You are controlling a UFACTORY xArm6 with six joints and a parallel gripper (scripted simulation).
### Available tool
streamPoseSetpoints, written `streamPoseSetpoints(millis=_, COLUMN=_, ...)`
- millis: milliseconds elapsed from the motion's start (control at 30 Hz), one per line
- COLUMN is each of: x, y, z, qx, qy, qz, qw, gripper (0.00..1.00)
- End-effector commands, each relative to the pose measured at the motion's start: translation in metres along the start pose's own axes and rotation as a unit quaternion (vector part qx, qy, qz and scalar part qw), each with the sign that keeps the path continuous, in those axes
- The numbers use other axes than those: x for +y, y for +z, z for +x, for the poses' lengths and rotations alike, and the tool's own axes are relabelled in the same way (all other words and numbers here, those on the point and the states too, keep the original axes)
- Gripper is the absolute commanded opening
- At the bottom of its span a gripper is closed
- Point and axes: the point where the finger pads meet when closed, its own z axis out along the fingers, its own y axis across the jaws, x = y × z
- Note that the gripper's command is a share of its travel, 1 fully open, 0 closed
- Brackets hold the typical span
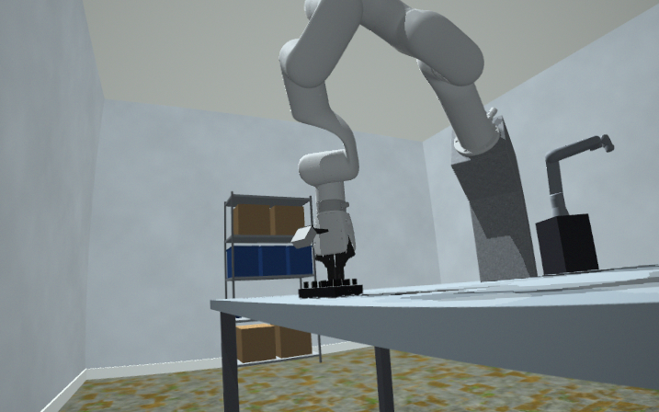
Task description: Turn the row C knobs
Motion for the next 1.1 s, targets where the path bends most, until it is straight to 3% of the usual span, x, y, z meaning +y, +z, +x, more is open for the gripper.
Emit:
streamPoseSetpoints(millis=0, x=0.0006, y=-0.0005, z=0.0001, qx=0.000, qy=-0.019, qz=-0.001, qw=1.000, gripper=0.08)
streamPoseSetpoints(millis=533, x=0.0006, y=-0.0005, z=0.0001, qx=0.000, qy=-0.136, qz=-0.001, qw=0.991, gripper=0.08)
streamPoseSetpoints(millis=1067, x=0.0006, y=-0.0005, z=0.0001, qx=0.000, qy=-0.302, qz=-0.001, qw=0.953, gripper=0.08)
